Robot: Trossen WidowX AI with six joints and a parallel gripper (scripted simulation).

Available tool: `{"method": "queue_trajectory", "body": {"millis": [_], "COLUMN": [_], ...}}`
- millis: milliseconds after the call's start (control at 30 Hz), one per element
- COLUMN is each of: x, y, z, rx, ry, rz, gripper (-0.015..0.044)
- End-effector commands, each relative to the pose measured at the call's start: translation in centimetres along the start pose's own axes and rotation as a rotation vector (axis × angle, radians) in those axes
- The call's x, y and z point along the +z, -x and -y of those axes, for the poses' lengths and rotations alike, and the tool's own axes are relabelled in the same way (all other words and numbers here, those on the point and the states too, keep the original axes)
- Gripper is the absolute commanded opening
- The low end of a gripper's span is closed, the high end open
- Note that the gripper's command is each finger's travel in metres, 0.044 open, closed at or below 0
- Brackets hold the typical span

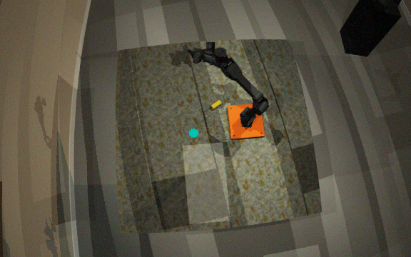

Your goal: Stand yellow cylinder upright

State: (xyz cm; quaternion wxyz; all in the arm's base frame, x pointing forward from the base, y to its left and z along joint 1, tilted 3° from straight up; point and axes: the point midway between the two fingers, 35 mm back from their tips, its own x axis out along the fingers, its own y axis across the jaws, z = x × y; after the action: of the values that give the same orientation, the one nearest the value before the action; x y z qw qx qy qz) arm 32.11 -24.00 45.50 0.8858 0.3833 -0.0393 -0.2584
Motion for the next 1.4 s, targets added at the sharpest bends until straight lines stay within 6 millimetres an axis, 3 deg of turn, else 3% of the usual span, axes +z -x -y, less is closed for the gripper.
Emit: {"method": "queue_trajectory", "body": {"millis": [0,200,433,867,1067,1367], "x": [-6.2,-11.3,-17.1,-25.8,-28.4,-28.6], "y": [-1.3,-1.0,0.7,7.3,11.4,11.6], "z": [4.7,8.2,12.0,17.7,19.6,19.7], "rx": [-0.139,-0.193,-0.181,0.102,0.355,0.373], "ry": [0.3,0.562,0.865,1.366,1.53,1.538], "rz": [-0.219,-0.442,-0.735,-1.34,-1.606,-1.622], "gripper": [0.0309,0.0309,0.0309,0.0309,0.0309,0.0309]}}
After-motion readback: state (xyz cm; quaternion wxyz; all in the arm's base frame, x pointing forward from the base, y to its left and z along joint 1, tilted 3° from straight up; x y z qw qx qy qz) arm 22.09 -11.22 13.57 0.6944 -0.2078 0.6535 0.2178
